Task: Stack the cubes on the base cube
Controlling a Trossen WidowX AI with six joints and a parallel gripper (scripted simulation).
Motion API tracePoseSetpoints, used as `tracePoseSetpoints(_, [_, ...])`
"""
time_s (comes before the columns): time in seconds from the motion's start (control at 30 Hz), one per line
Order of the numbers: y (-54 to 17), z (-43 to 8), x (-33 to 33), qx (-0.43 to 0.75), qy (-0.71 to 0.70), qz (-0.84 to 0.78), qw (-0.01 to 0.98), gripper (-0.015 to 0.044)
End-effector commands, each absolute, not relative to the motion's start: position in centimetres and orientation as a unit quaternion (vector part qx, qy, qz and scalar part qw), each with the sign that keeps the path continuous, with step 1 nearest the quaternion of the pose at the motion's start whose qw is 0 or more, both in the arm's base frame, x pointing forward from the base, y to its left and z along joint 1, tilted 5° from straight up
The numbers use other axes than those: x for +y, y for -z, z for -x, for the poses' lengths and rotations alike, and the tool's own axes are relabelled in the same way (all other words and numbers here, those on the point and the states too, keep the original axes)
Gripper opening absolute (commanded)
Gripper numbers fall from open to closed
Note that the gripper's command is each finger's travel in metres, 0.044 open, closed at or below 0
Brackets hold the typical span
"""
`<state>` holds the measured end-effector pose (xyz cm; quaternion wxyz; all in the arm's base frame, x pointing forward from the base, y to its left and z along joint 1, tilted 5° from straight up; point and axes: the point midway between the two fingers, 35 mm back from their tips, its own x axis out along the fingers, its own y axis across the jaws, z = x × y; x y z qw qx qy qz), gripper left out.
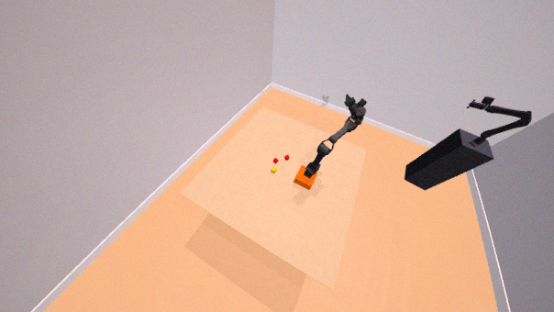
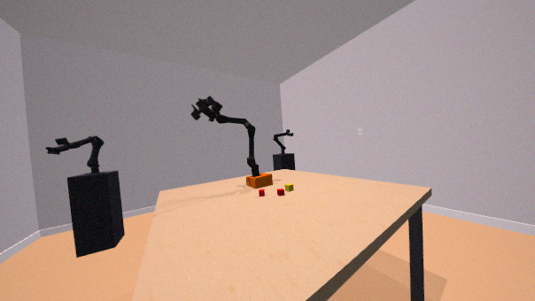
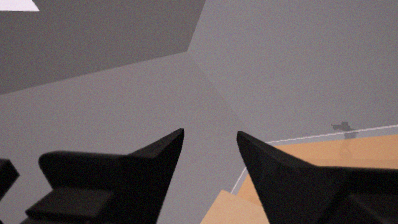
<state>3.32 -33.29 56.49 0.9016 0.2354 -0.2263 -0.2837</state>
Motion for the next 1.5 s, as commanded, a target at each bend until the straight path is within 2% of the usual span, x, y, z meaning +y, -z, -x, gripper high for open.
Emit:
tracePoseSetpoints(0.0, [-54.6,-5.3,-35.5,-0.217,0.282,-0.242,0.903,0.0265])
tracePoseSetpoints(0.4, [-48.5,-14.0,-39.0,-0.145,0.275,-0.242,0.919,0.0265])
tracePoseSetpoints(0.73, [-41.9,-22.6,-38.7,-0.038,0.261,-0.223,0.938,0.0265])
tracePoseSetpoints(1.07, [-34.6,-30.8,-35.0,0.102,0.218,-0.172,0.955,0.0265])
tracePoseSetpoints(1.47, [-25.5,-38.0,-26.5,0.286,0.113,-0.056,0.95,0.0265])
